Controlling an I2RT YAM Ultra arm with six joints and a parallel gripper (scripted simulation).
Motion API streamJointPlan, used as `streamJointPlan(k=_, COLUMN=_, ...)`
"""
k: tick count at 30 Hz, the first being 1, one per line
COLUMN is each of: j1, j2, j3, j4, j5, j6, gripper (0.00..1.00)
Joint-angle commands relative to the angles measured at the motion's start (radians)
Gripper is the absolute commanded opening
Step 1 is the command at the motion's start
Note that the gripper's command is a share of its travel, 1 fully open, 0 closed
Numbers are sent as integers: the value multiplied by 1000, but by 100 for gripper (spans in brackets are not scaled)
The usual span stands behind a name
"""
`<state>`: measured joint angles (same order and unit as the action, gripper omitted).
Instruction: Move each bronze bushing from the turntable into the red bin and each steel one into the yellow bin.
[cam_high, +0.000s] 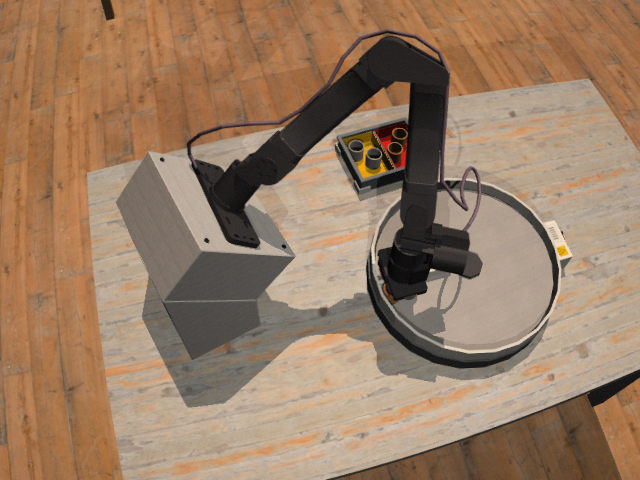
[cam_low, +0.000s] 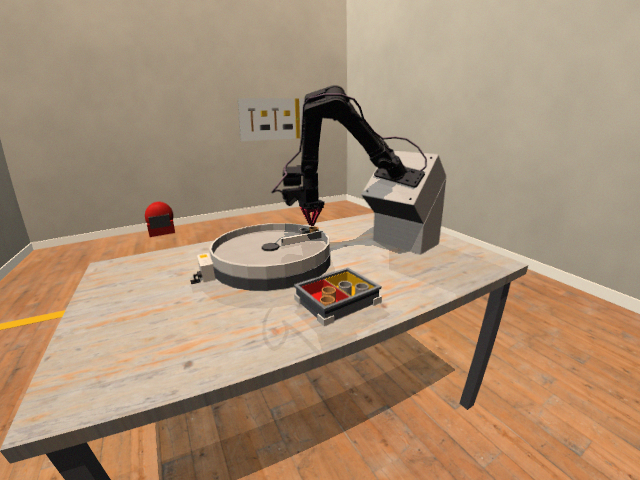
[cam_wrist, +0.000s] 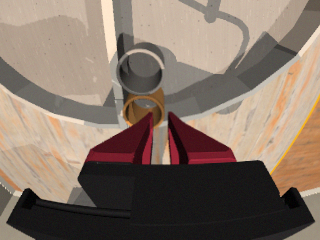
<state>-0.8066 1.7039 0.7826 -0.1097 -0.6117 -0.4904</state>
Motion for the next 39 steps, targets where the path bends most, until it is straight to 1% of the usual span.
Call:
streamJointPlan(k=1, j1=-12, j2=-21, j3=-7, j4=7, j5=7, j6=5, gripper=14)
streamJointPlan(k=13, j1=-11, j2=-21, j3=-8, j4=7, j5=7, j6=5, gripper=14)
streamJointPlan(k=16, j1=-5, j2=-18, j3=-21, j4=17, j5=10, j6=9, gripper=14)
streamJointPlan(k=39, j1=-4, j2=-13, j3=-14, j4=14, j5=9, j6=9, gripper=14)
